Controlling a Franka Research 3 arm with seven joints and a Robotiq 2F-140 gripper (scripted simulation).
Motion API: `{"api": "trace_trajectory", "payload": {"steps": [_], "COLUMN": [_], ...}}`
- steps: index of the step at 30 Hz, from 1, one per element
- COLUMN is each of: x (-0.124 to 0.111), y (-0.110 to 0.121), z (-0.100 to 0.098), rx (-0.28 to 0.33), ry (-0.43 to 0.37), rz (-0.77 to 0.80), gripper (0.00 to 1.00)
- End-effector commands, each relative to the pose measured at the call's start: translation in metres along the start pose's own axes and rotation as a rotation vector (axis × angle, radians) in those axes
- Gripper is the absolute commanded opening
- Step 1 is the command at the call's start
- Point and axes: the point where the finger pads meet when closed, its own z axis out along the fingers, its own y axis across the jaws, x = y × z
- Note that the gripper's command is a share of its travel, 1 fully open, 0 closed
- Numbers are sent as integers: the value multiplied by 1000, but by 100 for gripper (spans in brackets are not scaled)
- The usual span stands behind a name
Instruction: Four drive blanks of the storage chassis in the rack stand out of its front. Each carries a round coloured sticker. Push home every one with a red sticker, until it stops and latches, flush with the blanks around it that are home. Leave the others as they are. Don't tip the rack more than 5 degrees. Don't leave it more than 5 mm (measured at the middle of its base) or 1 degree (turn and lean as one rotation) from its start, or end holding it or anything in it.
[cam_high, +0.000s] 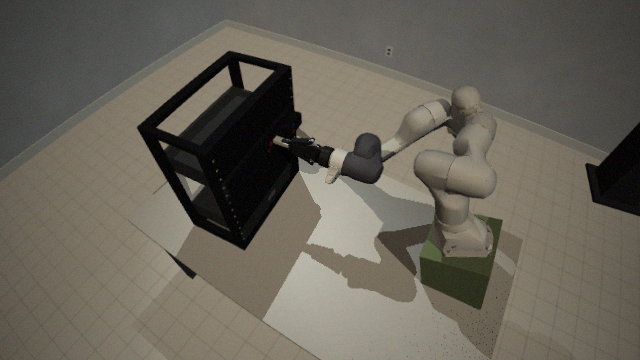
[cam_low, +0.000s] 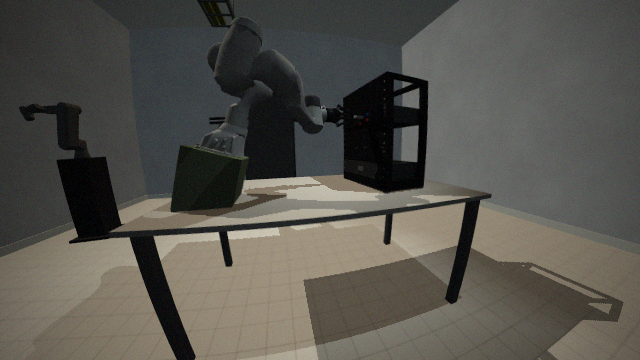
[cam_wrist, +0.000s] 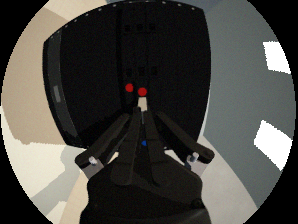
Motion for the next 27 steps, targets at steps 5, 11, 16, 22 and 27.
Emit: {"api": "trace_trajectory", "payload": {"steps": [5,11,16,22,27], "x": [-8,-8,-10,-10,-10], "y": [3,3,3,3,3], "z": [4,4,7,7,7], "rx": [-5,-5,-5,-5,-5], "ry": [-15,-15,-15,-15,-15], "rz": [-6,-6,-6,-6,-6], "gripper": [0,0,0,0,0]}}
